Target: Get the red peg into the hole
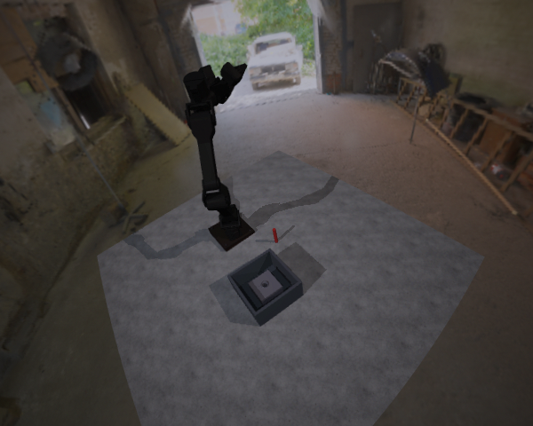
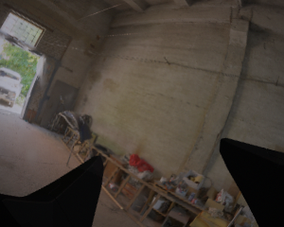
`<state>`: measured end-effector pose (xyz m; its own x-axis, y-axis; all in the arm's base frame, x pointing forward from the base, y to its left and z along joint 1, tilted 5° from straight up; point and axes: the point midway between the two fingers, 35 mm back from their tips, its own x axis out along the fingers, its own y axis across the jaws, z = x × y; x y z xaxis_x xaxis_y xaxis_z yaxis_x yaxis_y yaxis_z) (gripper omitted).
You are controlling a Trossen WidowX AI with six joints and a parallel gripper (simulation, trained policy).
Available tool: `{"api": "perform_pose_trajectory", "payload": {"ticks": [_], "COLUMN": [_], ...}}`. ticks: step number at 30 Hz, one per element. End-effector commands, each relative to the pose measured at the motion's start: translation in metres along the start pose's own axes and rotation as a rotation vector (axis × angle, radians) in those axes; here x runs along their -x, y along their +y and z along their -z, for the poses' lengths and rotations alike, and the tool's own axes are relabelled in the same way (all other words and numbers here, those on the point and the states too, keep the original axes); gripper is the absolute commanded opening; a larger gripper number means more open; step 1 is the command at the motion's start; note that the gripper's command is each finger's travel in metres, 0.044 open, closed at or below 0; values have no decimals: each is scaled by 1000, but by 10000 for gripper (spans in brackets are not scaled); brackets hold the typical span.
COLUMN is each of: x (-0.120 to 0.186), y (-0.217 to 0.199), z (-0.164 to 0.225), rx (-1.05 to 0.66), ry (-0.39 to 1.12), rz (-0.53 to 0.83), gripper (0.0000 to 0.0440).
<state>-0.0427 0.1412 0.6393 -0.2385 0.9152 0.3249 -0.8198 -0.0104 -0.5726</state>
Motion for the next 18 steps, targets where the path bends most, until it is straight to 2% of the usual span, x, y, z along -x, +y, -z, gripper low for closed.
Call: {"api": "perform_pose_trajectory", "payload": {"ticks": [1,3,9,18], "x": [1,3,0,-18], "y": [-3,-5,7,47], "z": [2,6,33,106], "rx": [-10,-30,-97,-226], "ry": [5,19,125,390], "rz": [11,28,64,87], "gripper": [421,440,440,440]}}
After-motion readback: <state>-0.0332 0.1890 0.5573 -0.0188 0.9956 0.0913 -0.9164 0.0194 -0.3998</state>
